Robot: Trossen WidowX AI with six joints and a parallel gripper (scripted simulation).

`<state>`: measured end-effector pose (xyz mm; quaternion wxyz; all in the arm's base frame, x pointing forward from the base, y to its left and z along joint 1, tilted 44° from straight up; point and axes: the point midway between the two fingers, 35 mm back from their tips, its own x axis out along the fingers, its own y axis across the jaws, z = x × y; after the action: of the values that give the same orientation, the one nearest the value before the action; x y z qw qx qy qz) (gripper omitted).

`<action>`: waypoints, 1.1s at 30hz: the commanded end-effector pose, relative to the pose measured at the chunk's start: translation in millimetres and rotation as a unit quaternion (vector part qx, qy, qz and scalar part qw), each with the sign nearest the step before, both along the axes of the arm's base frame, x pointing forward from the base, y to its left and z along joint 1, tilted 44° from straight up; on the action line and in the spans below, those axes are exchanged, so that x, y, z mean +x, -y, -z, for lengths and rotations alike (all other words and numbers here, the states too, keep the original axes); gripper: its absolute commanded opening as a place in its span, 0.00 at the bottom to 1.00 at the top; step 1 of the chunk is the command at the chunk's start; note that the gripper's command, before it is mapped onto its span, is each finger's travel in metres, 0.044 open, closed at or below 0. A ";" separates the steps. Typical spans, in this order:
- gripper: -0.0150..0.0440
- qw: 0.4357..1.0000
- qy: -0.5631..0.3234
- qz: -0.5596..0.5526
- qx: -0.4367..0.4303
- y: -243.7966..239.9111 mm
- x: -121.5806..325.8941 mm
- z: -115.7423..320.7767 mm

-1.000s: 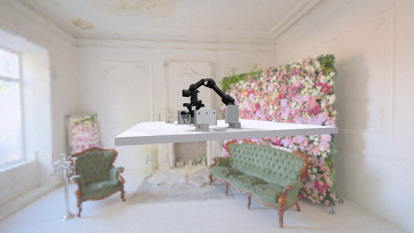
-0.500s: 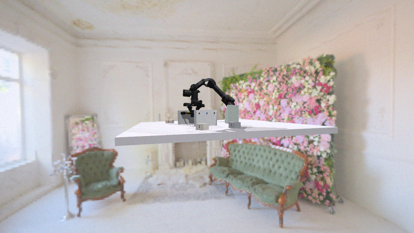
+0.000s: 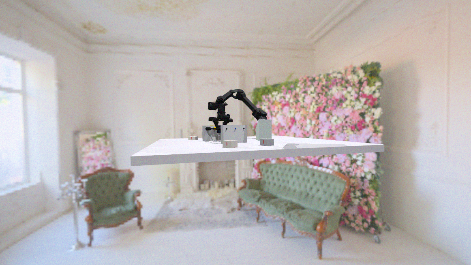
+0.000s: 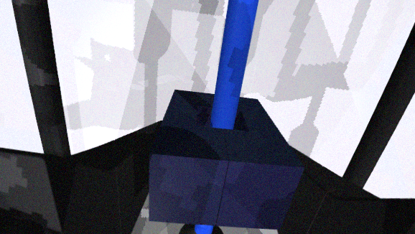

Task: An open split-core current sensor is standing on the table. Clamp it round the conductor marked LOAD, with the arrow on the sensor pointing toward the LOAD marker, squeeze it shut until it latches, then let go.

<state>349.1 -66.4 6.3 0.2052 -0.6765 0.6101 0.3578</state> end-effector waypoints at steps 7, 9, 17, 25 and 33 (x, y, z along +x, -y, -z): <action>0.68 1.000 0.000 0.001 0.000 0.0 0.0 -0.2; 0.68 1.000 0.000 0.001 0.000 0.0 0.0 -0.2; 0.68 1.000 0.000 0.001 0.000 0.0 0.0 -0.2; 0.68 1.000 0.000 0.001 0.000 0.0 0.0 -0.2; 0.77 1.000 0.000 0.001 0.000 0.0 0.0 -0.2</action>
<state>349.1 -66.4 6.3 0.2052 -0.6765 0.6101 0.3578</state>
